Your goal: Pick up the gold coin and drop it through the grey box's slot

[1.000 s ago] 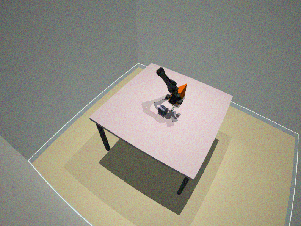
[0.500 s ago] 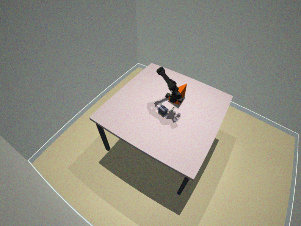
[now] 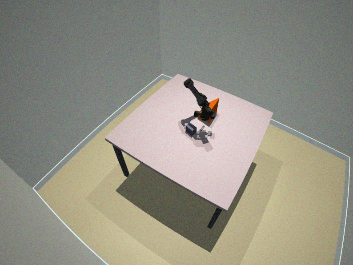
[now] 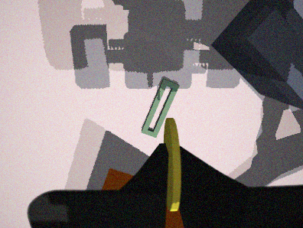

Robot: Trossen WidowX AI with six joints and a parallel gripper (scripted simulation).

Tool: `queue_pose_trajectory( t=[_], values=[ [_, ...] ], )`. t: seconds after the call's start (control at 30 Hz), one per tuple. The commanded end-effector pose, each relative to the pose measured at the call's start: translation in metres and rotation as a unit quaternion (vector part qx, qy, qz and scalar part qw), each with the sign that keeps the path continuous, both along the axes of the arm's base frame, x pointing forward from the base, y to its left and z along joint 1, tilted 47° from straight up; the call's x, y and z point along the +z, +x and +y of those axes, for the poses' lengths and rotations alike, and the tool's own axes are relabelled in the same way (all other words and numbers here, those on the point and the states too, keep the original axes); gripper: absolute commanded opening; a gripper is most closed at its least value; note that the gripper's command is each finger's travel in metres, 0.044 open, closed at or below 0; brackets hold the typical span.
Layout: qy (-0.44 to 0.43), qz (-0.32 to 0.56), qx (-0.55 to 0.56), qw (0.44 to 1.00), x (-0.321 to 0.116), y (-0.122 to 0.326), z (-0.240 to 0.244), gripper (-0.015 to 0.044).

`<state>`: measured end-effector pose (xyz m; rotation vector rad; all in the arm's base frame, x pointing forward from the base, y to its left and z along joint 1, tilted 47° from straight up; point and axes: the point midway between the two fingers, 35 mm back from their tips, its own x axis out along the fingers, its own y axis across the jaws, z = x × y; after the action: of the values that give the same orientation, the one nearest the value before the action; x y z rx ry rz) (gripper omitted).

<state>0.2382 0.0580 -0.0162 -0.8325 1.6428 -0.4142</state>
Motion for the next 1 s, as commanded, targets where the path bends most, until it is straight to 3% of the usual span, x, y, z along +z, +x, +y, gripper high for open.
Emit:
queue_pose_trajectory(
  t=[0.0,0.57,0.97],
  values=[
    [0.007,0.034,0.034,0.999,-0.0007,0.0014,0.0016,0.0000],
    [0.023,0.167,0.164,0.972,-0.0021,0.0046,0.0026,0.0000],
    [0.030,0.277,0.274,0.920,-0.0035,0.0070,0.0050,0.0000]
  ],
)
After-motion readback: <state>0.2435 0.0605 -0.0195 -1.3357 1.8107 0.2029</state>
